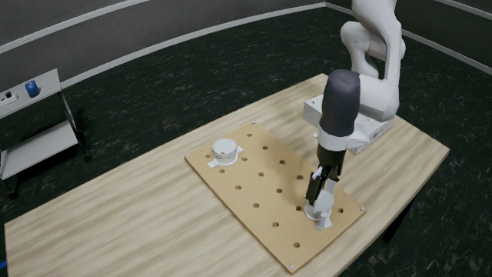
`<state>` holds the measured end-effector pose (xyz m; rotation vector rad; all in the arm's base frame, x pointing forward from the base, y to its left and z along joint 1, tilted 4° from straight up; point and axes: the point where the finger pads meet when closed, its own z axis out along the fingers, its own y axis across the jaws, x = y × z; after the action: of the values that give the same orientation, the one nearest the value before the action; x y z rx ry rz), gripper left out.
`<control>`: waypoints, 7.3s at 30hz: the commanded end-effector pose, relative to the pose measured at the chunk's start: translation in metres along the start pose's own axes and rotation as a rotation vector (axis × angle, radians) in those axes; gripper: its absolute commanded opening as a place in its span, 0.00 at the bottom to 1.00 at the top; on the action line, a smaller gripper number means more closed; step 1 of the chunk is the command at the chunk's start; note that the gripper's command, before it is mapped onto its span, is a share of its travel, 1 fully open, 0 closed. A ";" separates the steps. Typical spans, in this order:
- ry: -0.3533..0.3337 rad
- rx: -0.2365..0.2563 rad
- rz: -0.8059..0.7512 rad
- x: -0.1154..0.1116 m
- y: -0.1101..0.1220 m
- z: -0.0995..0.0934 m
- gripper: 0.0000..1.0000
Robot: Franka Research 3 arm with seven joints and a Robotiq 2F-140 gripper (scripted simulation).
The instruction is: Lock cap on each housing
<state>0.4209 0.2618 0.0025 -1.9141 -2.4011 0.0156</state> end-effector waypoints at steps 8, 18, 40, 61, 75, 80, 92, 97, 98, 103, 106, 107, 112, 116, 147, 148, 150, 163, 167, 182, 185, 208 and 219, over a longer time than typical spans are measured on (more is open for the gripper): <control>0.000 0.000 -0.005 0.000 -0.001 0.001 0.10; 0.000 0.000 -0.005 0.000 -0.001 0.001 0.10; 0.000 0.000 -0.005 0.000 -0.001 0.001 0.10; 0.000 0.001 0.142 0.000 -0.001 0.001 0.10; 0.000 0.001 0.392 0.000 -0.001 0.001 0.10; 0.000 0.001 0.394 0.000 -0.001 0.001 0.10; 0.000 0.001 0.566 0.000 -0.001 0.001 0.10; 0.000 0.001 0.645 0.000 -0.001 0.001 0.10; 0.000 0.001 0.670 0.000 -0.001 0.001 0.10; 0.000 0.001 0.764 0.000 -0.001 0.001 0.10; 0.000 0.001 0.788 0.000 -0.001 0.001 0.10; 0.000 0.001 0.791 0.000 -0.001 0.001 0.10; 0.000 0.001 0.792 0.000 -0.001 0.001 0.10; 0.000 0.001 0.809 0.000 -0.001 0.001 0.10; 0.000 0.001 1.200 0.000 -0.001 0.001 0.10; 0.000 0.001 1.207 0.000 -0.001 0.001 0.10; 0.000 0.001 1.232 0.000 -0.001 0.001 0.10; 0.000 0.001 1.491 0.000 -0.001 0.001 0.10; 0.000 0.001 1.561 0.000 -0.001 0.001 0.10; 0.000 0.001 1.589 0.000 -0.001 0.001 0.10; 0.000 0.001 1.589 0.000 -0.001 0.001 0.10; 0.000 0.001 1.589 0.000 -0.001 0.001 0.78; 0.000 0.001 1.589 0.000 -0.001 0.001 0.78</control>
<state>0.4185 0.2610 0.0012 -3.0785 -0.3417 0.0965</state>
